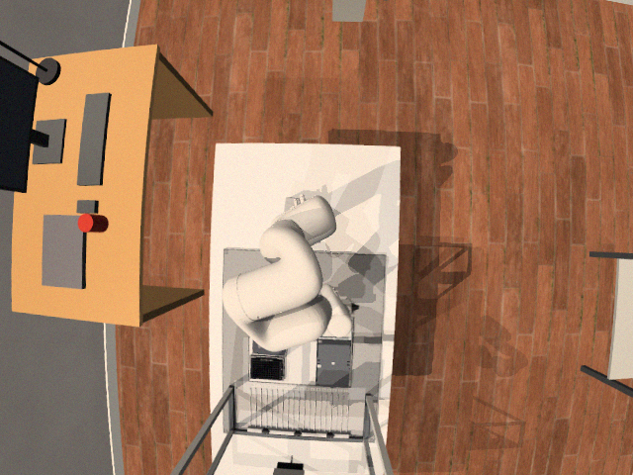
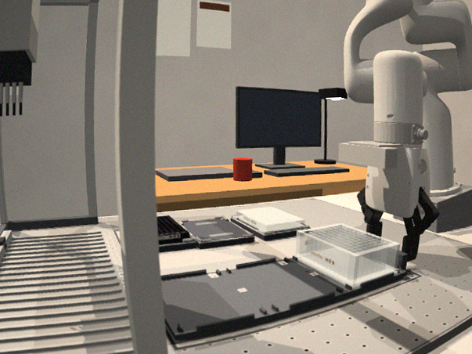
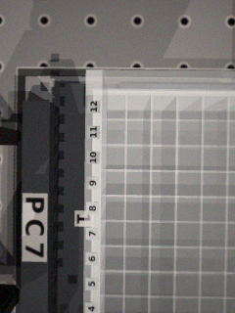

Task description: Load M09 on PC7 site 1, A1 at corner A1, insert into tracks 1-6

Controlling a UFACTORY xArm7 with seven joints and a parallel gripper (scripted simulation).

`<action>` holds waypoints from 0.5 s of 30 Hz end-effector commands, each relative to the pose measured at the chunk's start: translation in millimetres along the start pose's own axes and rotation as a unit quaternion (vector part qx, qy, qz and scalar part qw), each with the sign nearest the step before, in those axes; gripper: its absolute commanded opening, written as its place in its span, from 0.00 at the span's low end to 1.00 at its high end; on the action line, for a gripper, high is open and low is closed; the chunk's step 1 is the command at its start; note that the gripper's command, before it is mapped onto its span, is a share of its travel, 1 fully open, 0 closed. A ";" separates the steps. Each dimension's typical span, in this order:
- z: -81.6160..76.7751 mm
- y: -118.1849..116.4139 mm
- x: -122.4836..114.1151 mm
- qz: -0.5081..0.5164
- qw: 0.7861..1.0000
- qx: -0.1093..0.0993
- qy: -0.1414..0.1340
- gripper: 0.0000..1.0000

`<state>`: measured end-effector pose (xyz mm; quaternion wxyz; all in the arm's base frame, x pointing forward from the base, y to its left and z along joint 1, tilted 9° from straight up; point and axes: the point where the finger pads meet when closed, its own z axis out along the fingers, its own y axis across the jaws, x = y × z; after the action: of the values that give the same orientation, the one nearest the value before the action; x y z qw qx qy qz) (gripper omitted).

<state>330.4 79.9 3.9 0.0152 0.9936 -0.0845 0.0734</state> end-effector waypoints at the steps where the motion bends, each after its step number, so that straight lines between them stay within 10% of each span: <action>1: 1.2 -0.6 1.2 0.000 1.000 0.001 0.002 0.82; 15: 1.3 -0.6 5.2 0.000 1.000 0.001 0.002 0.82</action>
<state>331.9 79.7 2.2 0.0154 0.9936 -0.0845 0.0737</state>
